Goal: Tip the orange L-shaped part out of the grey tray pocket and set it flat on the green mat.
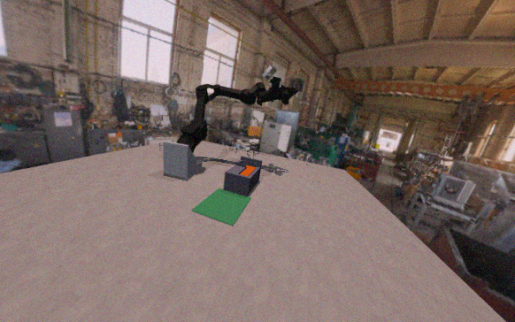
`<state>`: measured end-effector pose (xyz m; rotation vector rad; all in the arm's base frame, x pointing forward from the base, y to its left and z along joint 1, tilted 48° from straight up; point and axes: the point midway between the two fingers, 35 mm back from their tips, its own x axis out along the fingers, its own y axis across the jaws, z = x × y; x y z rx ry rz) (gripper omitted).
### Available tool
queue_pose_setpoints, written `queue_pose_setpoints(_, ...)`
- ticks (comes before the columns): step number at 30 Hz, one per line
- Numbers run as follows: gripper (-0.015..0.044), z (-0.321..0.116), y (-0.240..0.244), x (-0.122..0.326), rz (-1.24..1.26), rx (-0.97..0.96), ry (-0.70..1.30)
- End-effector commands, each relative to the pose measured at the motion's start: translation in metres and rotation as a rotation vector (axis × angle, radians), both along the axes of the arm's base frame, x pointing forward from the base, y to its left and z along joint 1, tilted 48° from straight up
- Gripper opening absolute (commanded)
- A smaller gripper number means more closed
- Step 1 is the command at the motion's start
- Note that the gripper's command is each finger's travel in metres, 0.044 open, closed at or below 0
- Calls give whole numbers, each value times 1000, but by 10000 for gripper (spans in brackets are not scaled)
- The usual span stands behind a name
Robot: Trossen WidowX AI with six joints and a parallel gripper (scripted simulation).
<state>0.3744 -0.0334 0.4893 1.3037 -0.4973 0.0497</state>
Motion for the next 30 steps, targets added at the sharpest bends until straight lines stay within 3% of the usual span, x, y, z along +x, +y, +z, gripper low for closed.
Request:
queue_pose_setpoints(1, 180, -68, -8, 39, -2, -206, 318)
queue_pose_setpoints(9, 180, -191, -24, 57, 150, -509, 823)
queue_pose_setpoints(18, 180, -310, -31, 17, 545, -693, 1240)
queue_pose_setpoints(25, 180, -367, -19, -47, 1012, -665, 1378)
queue_pose_setpoints(30, 180, -374, -1, -98, 1387, -498, 1291)
